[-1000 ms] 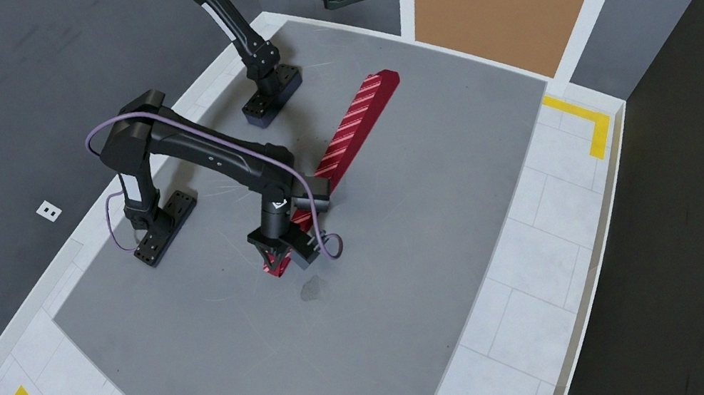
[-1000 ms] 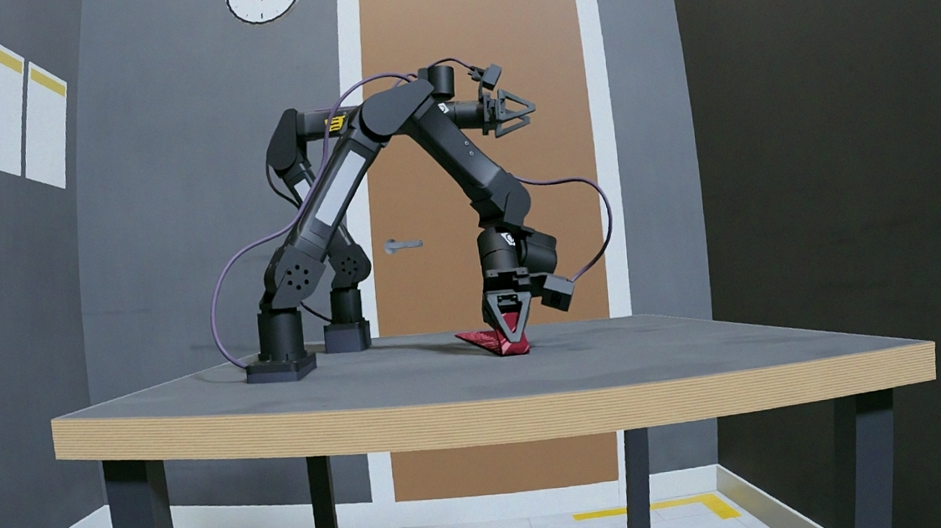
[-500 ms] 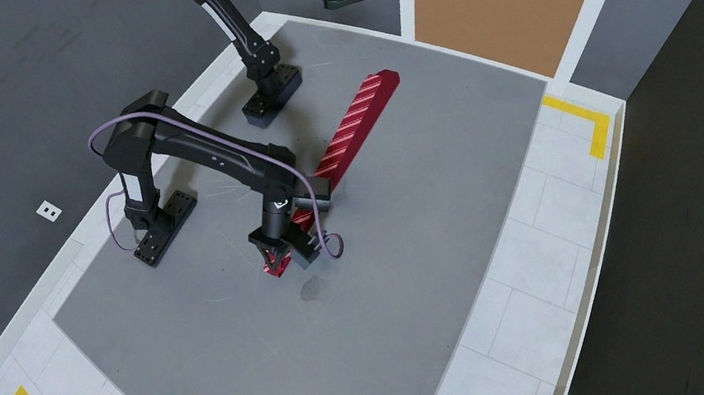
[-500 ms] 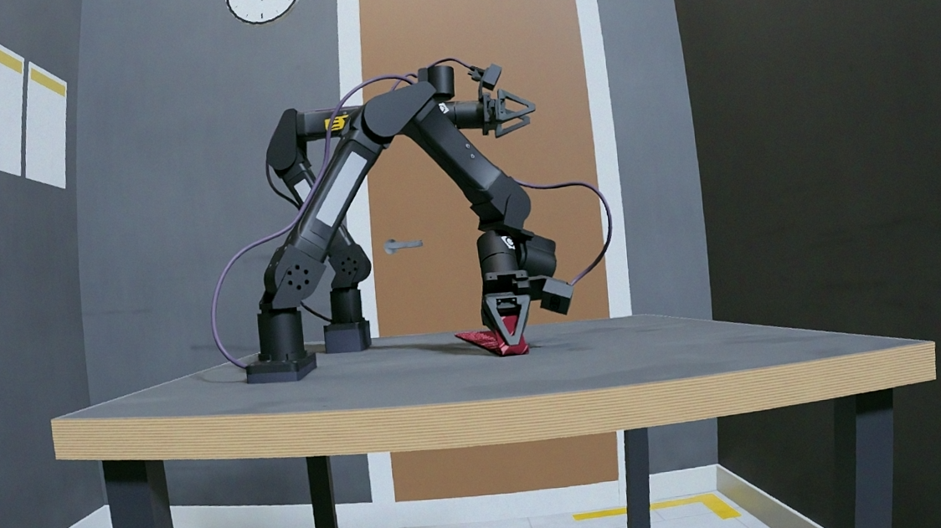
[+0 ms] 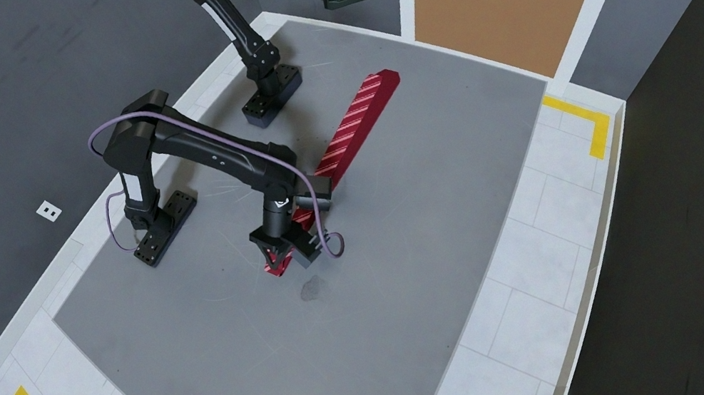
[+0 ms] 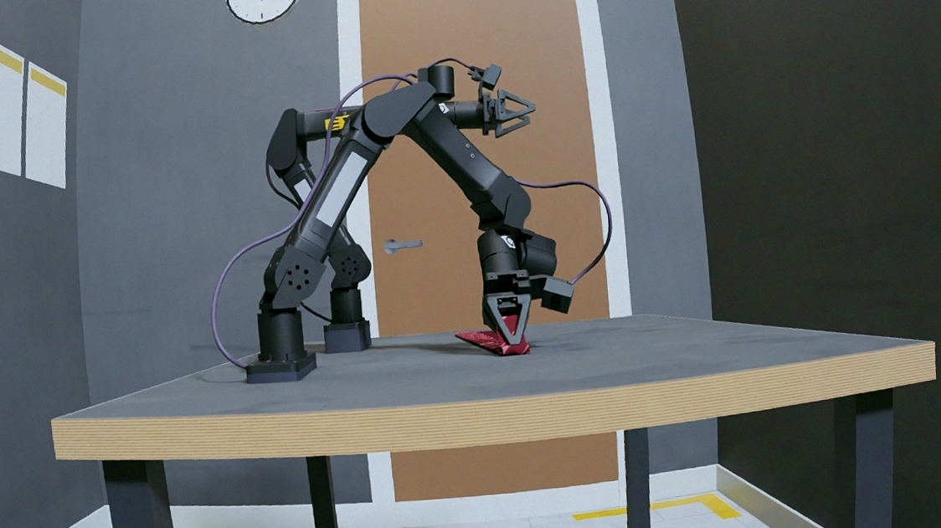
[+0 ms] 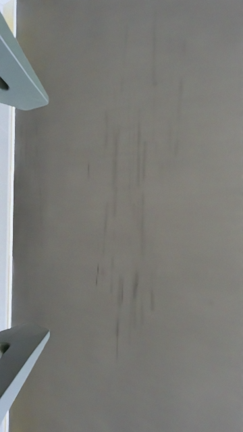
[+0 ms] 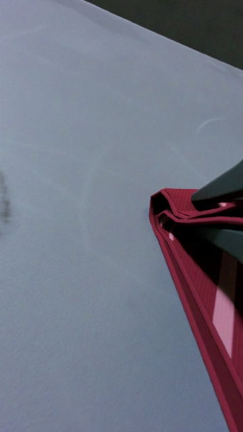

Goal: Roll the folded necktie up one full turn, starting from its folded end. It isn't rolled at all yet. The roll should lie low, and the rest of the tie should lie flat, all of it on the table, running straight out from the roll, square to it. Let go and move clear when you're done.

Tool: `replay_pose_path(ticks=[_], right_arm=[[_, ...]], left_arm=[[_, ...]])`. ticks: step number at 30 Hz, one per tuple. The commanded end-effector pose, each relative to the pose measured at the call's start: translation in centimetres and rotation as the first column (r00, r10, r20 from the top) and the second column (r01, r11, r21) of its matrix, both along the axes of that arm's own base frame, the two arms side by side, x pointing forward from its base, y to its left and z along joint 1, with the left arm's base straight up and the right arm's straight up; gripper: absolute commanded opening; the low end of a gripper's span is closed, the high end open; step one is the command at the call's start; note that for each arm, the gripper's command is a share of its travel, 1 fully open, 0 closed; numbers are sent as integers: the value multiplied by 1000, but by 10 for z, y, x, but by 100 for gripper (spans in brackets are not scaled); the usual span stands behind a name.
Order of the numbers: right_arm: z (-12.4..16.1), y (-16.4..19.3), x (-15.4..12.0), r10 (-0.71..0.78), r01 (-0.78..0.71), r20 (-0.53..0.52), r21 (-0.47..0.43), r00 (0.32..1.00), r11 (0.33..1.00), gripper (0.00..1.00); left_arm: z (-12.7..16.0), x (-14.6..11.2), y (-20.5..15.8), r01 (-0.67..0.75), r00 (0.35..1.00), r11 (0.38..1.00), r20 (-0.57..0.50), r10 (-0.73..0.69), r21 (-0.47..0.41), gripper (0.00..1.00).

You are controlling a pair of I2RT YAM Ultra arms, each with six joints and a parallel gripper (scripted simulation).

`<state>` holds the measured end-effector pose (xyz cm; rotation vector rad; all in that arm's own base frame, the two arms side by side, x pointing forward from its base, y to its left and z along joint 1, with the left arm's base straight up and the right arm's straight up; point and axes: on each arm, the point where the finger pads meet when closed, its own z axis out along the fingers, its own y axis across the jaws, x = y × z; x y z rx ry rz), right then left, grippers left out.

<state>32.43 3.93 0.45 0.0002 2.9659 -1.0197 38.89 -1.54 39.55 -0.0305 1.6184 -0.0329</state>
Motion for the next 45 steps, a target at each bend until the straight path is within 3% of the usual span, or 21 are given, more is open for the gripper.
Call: replay_pose_path(ticks=[1, 45], right_arm=[[2, 8, 7, 5, -5, 23, 5, 1000, 1000, 11], [2, 8, 7, -30, 29, 23, 6, 999, 1000, 11]], left_arm=[[20, -1, 0, 9, 999, 1000, 46, -9, -12, 100], [20, -1, 0, 9, 999, 1000, 46, -9, -12, 100]])
